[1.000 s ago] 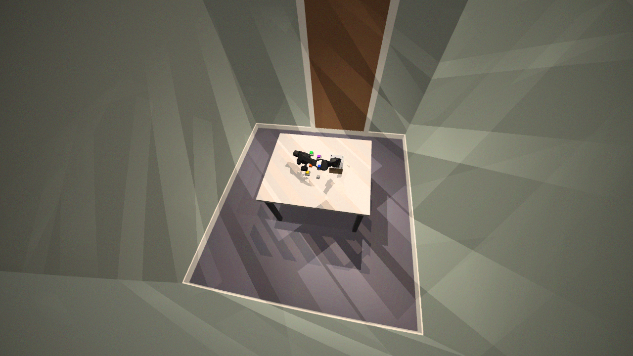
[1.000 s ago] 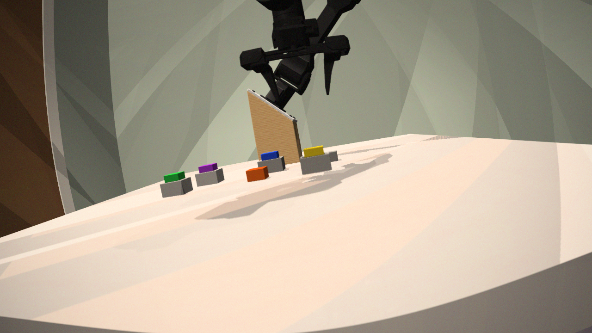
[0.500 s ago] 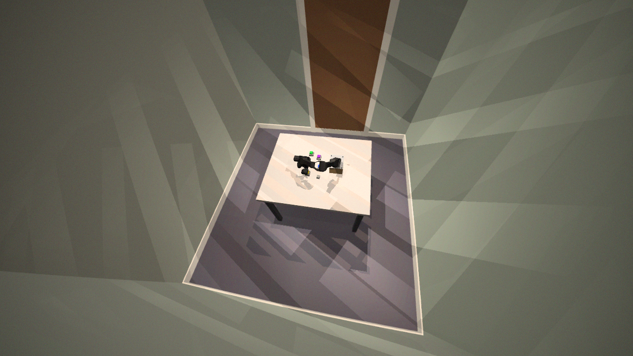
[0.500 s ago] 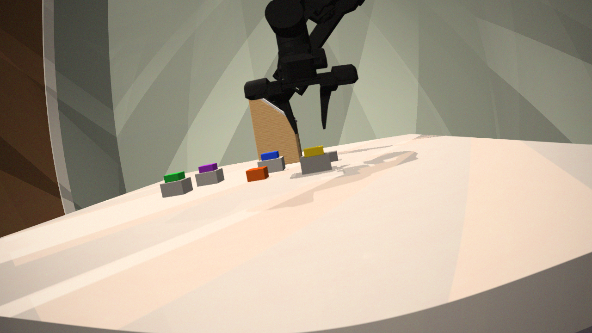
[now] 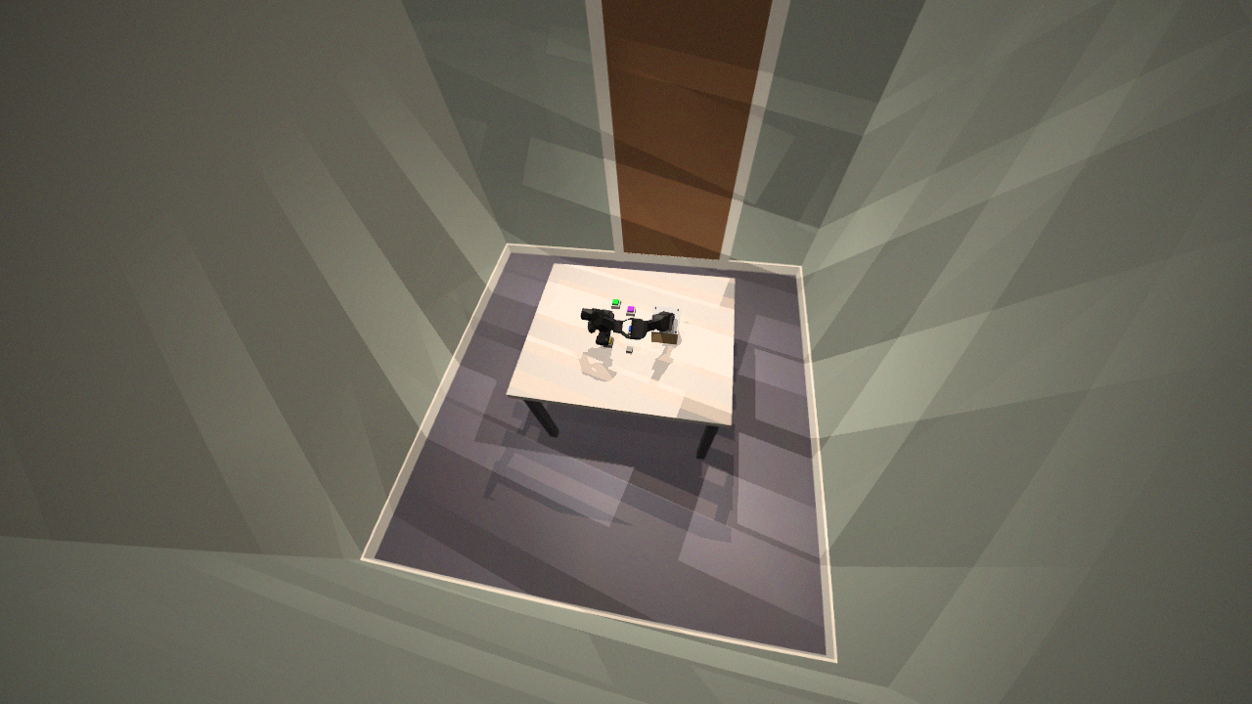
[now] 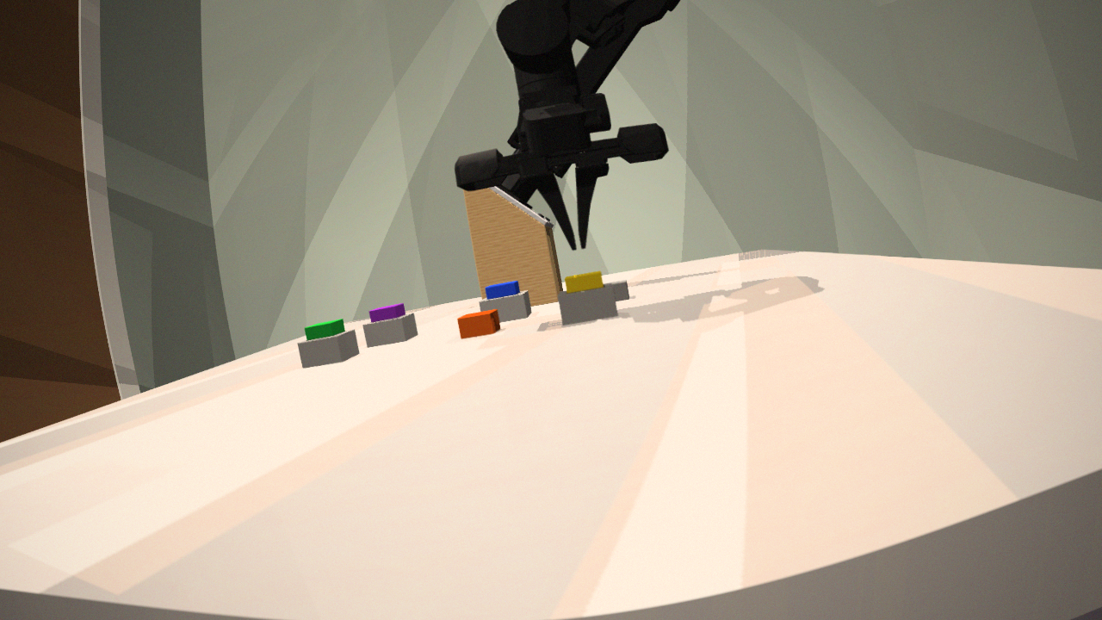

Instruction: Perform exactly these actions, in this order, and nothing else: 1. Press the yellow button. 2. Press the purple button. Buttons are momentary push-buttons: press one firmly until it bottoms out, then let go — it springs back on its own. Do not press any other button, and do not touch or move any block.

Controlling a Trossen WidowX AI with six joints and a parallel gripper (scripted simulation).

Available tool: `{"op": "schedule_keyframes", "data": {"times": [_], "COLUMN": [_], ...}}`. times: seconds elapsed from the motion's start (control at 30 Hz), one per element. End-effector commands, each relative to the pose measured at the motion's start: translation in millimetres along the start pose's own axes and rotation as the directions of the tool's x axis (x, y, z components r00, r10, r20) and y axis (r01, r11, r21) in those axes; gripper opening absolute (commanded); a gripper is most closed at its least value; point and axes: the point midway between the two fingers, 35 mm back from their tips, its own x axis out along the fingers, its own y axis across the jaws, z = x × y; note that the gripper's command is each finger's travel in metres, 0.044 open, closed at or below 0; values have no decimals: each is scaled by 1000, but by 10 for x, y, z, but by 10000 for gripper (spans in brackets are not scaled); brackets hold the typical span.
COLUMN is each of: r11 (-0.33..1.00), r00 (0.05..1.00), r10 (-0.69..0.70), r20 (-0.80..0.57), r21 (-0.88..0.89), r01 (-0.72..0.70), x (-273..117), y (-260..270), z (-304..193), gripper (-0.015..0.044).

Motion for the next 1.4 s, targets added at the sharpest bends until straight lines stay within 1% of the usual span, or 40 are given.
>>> {"op": "schedule_keyframes", "data": {"times": [0.0, 0.5, 1.17, 1.2, 1.3, 1.37], "r11": [1000, 1000, 1000, 1000, 1000, 1000], "r00": [1000, 1000, 1000, 1000, 1000, 1000], "r10": [3, 5, 5, 4, 3, 4], "r20": [-3, -4, -4, 0, -3, -3], "r21": [10, 10, 10, 1, 9, 10], "r01": [-3, -5, -5, -4, -3, -4], "x": [60, 289, 292, 259, -4, -29], "y": [-6, -1, -1, 3, -5, -5], "z": [-17, -24, -24, -5, -18, -20], "gripper": [20, 20, 20, 20, 20, 20]}}
